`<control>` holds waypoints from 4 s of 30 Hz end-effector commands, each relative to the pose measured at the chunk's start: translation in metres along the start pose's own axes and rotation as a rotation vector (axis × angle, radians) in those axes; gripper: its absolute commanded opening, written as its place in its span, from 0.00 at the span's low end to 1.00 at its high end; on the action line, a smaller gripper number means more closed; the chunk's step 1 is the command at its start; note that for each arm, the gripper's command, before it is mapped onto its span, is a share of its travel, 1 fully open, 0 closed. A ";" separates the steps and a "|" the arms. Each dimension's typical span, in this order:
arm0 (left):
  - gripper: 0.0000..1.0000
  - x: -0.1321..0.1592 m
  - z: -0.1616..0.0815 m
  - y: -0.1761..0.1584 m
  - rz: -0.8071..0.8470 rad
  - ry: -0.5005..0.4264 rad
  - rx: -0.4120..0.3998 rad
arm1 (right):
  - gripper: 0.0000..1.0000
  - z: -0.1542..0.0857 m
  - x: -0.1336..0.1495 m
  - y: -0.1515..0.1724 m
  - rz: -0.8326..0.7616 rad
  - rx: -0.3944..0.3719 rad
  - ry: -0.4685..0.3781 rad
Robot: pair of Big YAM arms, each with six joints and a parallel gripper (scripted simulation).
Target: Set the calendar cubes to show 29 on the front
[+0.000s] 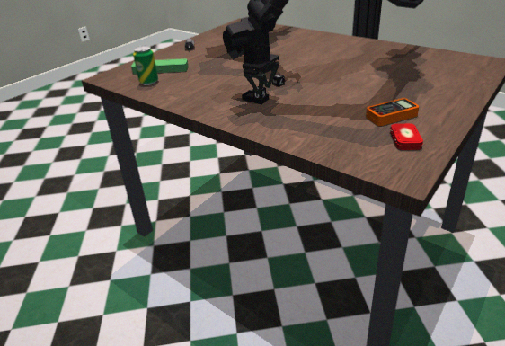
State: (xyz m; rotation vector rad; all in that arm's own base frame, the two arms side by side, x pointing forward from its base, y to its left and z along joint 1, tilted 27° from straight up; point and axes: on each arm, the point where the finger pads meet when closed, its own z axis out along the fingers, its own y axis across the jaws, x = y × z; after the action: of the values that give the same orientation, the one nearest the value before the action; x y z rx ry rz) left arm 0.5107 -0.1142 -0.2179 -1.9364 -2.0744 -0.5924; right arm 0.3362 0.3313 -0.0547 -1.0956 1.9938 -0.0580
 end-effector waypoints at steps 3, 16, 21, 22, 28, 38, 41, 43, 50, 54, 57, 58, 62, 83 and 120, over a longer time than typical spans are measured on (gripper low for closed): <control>0.53 -0.008 -0.031 0.014 -0.009 -0.020 -0.033 | 1.00 0.002 -0.010 -0.001 0.004 0.002 -0.018; 0.64 -0.003 -0.076 -0.013 -0.003 -0.014 -0.021 | 1.00 0.002 -0.010 -0.001 0.004 0.002 -0.018; 0.64 -0.006 -0.097 0.013 -0.036 -0.026 -0.044 | 1.00 0.002 -0.010 -0.001 0.004 0.002 -0.018; 0.64 0.001 -0.089 0.018 -0.045 -0.026 -0.044 | 1.00 0.002 -0.010 -0.001 0.004 0.002 -0.018; 0.64 -0.001 -0.073 0.012 -0.034 -0.013 -0.025 | 1.00 0.002 -0.010 -0.001 0.004 0.002 -0.018; 0.64 -0.010 -0.078 0.010 -0.019 -0.017 -0.034 | 1.00 -0.055 0.029 0.002 0.034 0.006 -0.039; 0.64 -0.010 -0.078 0.010 -0.019 -0.017 -0.034 | 1.00 -0.084 0.055 0.000 0.036 0.013 -0.037; 0.64 -0.005 -0.084 0.008 -0.021 -0.020 -0.037 | 1.00 -0.100 0.070 -0.002 0.037 0.017 -0.036; 0.64 -0.005 -0.084 0.008 -0.021 -0.020 -0.037 | 1.00 -0.135 0.103 -0.008 0.036 0.027 -0.033; 0.64 -0.005 -0.084 0.008 -0.021 -0.020 -0.037 | 1.00 -0.143 0.111 -0.010 0.035 0.031 -0.031; 0.64 -0.005 -0.084 0.008 -0.021 -0.020 -0.037 | 1.00 -0.140 0.113 -0.012 0.027 0.039 -0.019; 0.64 -0.005 -0.084 0.008 -0.021 -0.020 -0.037 | 1.00 -0.140 0.113 -0.012 0.026 0.038 -0.018; 0.53 -0.011 -0.076 0.000 -0.029 -0.012 -0.024 | 1.00 -0.140 0.113 -0.012 0.026 0.038 -0.018; 0.53 -0.022 -0.028 -0.081 -0.848 -0.027 -0.025 | 1.00 -0.140 0.113 -0.012 0.026 0.038 -0.018; 0.53 -0.026 0.011 -0.117 -1.190 -0.046 -0.027 | 1.00 -0.140 0.113 -0.012 0.026 0.038 -0.018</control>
State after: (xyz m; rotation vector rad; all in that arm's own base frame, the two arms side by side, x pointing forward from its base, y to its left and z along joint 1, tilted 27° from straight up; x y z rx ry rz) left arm 0.3898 -0.1309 -0.2449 -0.4827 -3.0781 -0.7425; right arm 0.2154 0.1929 -0.0347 -1.0525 1.9904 -0.0774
